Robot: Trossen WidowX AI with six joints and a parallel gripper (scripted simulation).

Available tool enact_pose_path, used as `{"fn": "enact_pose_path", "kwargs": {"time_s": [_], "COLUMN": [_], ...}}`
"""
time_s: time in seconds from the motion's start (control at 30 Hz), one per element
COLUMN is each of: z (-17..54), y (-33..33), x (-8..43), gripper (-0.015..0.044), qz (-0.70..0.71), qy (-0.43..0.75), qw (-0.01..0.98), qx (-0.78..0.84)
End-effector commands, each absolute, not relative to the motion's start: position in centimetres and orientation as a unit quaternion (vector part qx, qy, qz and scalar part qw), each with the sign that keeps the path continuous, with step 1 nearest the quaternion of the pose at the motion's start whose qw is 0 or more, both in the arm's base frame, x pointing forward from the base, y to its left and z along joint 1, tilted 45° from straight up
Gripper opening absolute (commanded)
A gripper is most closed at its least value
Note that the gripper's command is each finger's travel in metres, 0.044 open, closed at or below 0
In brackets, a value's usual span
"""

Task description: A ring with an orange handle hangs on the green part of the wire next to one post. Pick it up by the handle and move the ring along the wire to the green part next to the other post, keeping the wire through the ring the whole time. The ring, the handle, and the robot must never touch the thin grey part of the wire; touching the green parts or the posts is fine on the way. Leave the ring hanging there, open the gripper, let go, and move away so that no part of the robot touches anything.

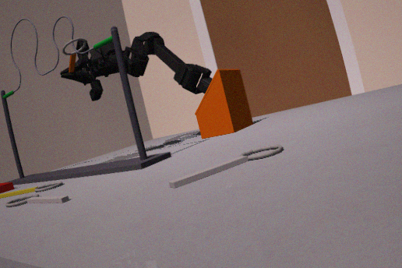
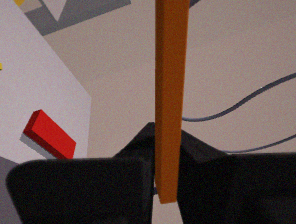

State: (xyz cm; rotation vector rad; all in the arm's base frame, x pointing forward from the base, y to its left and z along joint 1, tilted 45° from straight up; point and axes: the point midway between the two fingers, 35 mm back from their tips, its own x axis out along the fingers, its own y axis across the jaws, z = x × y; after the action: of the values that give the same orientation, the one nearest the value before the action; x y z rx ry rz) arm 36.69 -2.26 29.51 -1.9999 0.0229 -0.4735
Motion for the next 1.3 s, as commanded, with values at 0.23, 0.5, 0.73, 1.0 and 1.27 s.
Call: {"fn": "enact_pose_path", "kwargs": {"time_s": [0.23, 0.5, 0.73, 1.0, 1.27], "z": [25.8, 22.7, 19.9, 17.0, 14.4], "y": [-3.9, -4.2, -3.9, -3.1, -1.9], "x": [37.8, 37.9, 37.8, 37.7, 37.5], "gripper": [-0.0150, -0.0150, -0.0150, -0.0150, -0.0150], "qz": [-0.148, -0.132, -0.118, -0.101, -0.085], "qy": [0.023, 0.047, 0.068, 0.091, 0.111], "qw": [0.624, 0.695, 0.752, 0.808, 0.852], "qx": [-0.767, -0.705, -0.645, -0.574, -0.504]}}
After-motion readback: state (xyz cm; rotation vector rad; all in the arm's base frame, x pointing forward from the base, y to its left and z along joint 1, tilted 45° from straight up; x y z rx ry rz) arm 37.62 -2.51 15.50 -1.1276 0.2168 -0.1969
